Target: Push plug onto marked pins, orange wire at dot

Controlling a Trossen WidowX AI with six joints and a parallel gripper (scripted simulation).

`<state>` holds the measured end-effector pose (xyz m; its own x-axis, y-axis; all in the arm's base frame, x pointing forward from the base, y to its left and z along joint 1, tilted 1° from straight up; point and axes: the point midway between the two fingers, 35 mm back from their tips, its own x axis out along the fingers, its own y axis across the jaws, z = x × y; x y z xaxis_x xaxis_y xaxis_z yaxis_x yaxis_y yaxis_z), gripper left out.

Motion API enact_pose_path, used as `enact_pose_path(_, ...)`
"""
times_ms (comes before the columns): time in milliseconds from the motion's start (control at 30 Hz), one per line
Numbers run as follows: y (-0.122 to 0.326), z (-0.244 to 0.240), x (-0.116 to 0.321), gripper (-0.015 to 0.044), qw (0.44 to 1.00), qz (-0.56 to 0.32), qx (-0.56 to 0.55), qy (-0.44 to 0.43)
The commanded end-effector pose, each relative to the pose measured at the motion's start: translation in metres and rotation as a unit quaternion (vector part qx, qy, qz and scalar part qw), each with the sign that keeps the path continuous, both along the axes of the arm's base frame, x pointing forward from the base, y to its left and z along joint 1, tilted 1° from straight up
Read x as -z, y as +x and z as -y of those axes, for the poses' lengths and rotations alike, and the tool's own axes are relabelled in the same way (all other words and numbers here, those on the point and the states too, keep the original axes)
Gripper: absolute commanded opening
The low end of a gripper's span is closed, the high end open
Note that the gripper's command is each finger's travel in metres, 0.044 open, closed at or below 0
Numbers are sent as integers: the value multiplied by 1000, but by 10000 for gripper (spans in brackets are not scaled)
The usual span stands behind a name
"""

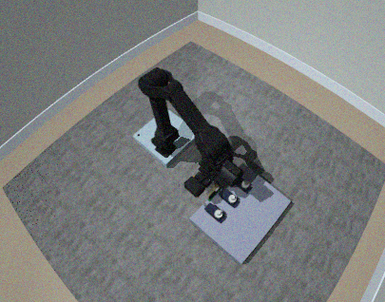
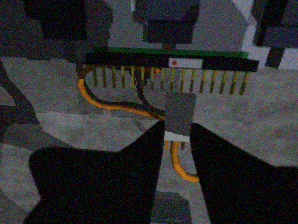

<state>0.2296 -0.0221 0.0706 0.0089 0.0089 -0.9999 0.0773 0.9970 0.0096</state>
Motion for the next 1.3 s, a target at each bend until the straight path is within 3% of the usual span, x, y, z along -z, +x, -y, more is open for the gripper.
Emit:
enact_pose_path(0,5,0,-2,0,1000,5,1,1)
enact_pose_path(833,21,1,-2,0,1000,6,1,1)
enact_pose_path(1100,17,1,2,210,1000,5,1,1)
enact_pose_path(1267,18,2,-27,341,1000,6,1,1)
